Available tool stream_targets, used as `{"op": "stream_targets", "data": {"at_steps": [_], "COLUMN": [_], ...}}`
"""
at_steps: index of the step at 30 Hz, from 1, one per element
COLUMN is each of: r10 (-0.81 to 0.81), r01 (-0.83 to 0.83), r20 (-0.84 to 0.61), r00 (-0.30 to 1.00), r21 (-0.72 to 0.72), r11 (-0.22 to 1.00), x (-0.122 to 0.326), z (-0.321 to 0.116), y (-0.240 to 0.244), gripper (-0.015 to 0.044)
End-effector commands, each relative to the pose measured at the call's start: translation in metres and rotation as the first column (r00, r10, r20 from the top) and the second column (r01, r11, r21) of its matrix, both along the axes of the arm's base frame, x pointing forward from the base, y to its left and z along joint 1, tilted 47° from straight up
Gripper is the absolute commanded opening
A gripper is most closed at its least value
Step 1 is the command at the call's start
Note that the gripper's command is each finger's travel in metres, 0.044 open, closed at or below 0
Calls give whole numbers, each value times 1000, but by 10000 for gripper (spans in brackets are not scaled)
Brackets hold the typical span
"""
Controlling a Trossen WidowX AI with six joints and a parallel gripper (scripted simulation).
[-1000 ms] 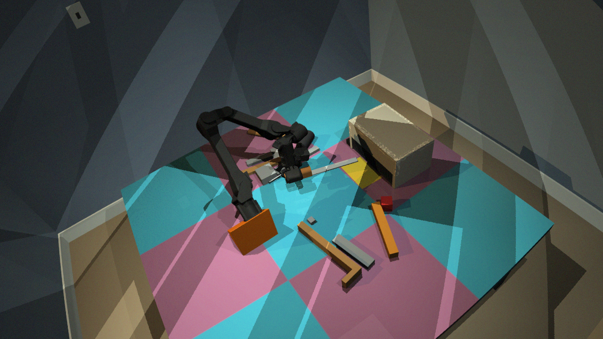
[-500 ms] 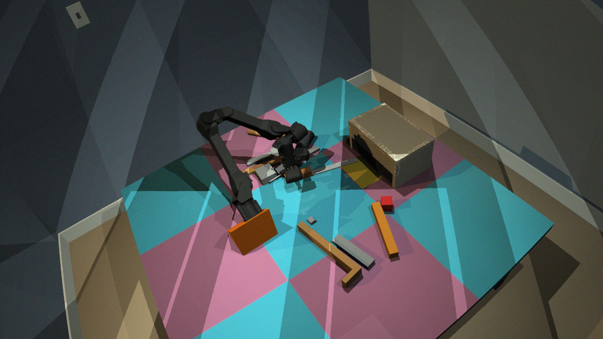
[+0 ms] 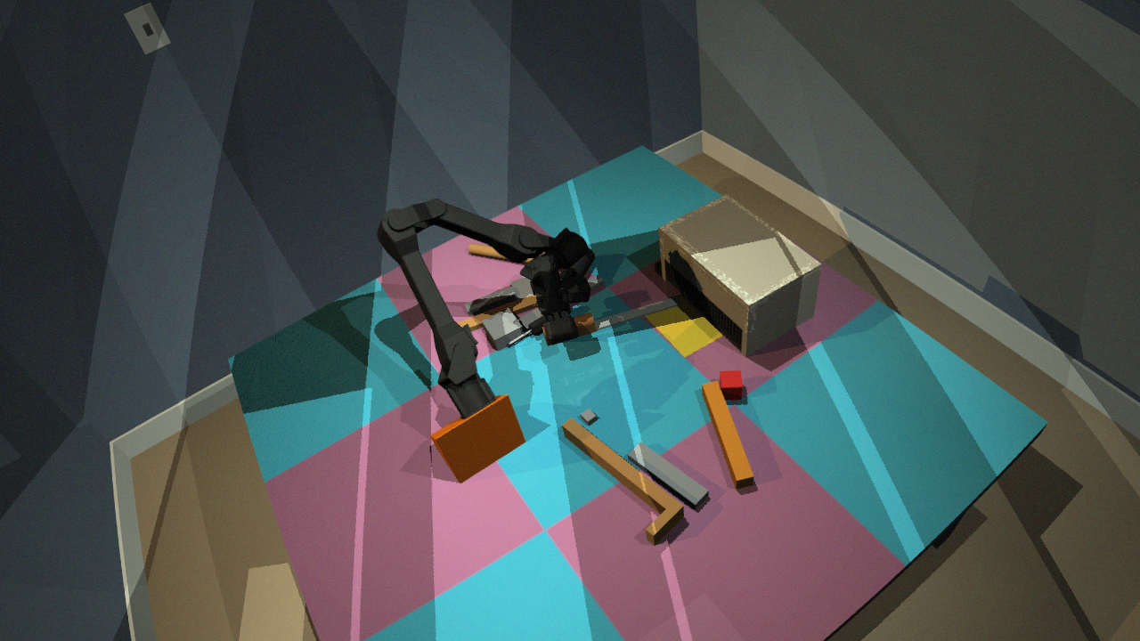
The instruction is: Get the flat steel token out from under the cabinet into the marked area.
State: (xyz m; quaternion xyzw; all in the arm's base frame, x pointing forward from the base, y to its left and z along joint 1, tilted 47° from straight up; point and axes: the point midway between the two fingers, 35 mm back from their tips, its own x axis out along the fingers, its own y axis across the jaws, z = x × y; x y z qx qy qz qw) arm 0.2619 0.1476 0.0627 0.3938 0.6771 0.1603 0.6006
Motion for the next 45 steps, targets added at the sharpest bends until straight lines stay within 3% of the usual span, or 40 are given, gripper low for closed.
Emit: {"op": "stream_targets", "data": {"at_steps": [1, 45], "r10": [3, 6], "r01": [-3, -6], "r20": [0, 4], "r00": [1000, 1000], "r21": [3, 3], "r11": [1000, 1000], "x": [5, 56], "z": [-1, -10], "y": [-1, -12], "gripper": [0, 0]}}
